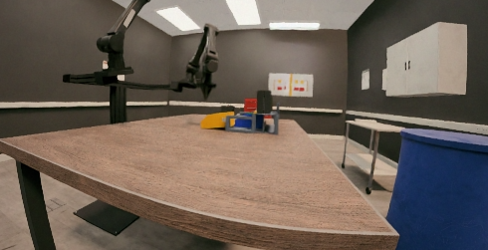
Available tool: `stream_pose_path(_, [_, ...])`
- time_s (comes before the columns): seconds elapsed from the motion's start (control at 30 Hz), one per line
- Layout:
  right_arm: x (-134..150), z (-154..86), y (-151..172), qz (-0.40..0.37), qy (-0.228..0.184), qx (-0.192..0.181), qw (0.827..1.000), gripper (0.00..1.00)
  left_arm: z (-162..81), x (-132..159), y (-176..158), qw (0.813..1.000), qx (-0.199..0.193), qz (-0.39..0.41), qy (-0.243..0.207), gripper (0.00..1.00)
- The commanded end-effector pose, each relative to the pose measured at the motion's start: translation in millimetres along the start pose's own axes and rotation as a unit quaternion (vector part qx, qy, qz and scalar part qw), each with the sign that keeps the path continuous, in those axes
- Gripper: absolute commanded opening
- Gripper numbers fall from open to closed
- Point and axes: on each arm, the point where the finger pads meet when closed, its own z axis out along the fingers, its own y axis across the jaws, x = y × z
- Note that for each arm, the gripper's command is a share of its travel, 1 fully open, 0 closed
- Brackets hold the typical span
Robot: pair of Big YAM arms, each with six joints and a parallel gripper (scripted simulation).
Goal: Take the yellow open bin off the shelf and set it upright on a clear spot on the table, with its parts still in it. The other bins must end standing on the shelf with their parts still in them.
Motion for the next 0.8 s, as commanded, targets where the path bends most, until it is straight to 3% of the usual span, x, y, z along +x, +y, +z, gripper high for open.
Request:
stream_pose_path(0.0, [-13.8, -6.6, -3.3, 0.006, -0.021, 0.003, 1.0, 1.0, -1.9, -7.3, 22.0, 1.0, -0.005, -0.005, -0.006, 0.0])
stream_pose_path(0.77, [-13.8, -6.6, -3.3, 0.006, -0.021, 0.003, 1.0, 1.0, -3.7, -5.5, 138.4, 1.0, -0.008, -0.005, -0.007, 0.0])
